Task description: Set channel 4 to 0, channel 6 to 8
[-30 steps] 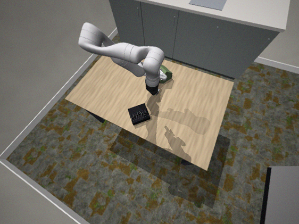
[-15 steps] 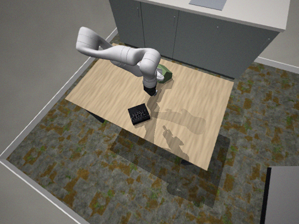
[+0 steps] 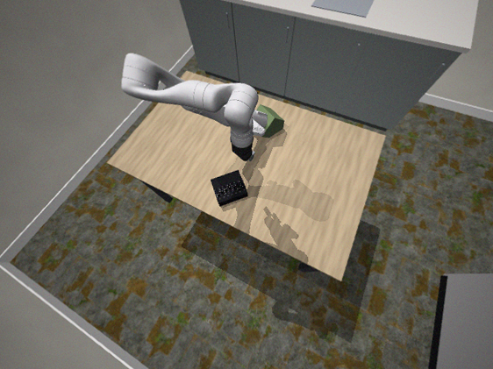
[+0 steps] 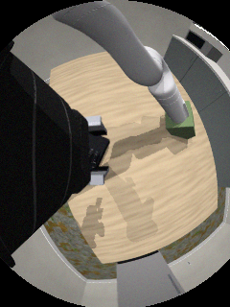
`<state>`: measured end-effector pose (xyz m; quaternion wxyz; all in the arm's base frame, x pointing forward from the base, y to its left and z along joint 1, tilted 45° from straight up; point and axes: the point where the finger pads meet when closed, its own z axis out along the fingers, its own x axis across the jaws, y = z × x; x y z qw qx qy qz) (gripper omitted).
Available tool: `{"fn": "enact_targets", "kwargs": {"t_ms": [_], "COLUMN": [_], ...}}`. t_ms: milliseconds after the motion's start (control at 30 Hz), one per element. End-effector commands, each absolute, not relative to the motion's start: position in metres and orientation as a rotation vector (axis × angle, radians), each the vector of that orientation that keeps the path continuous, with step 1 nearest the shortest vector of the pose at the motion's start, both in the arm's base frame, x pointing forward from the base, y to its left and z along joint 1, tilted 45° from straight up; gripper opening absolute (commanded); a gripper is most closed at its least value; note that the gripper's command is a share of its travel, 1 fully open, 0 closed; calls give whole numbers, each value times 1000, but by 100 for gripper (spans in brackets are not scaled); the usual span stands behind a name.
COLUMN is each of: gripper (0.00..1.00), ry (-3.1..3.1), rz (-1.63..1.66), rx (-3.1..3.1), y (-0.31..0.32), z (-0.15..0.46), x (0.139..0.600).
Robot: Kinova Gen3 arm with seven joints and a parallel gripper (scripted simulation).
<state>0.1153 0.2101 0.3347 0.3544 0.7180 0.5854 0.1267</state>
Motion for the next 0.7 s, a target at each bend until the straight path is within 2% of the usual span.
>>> {"fn": "enact_targets", "kwargs": {"t_ms": [0, 667], "gripper": [100, 100], "ry": [1534, 1553], "rz": [318, 319], "rx": [1857, 1837], "y": [205, 197], "z": [335, 337], "x": [118, 129]}}
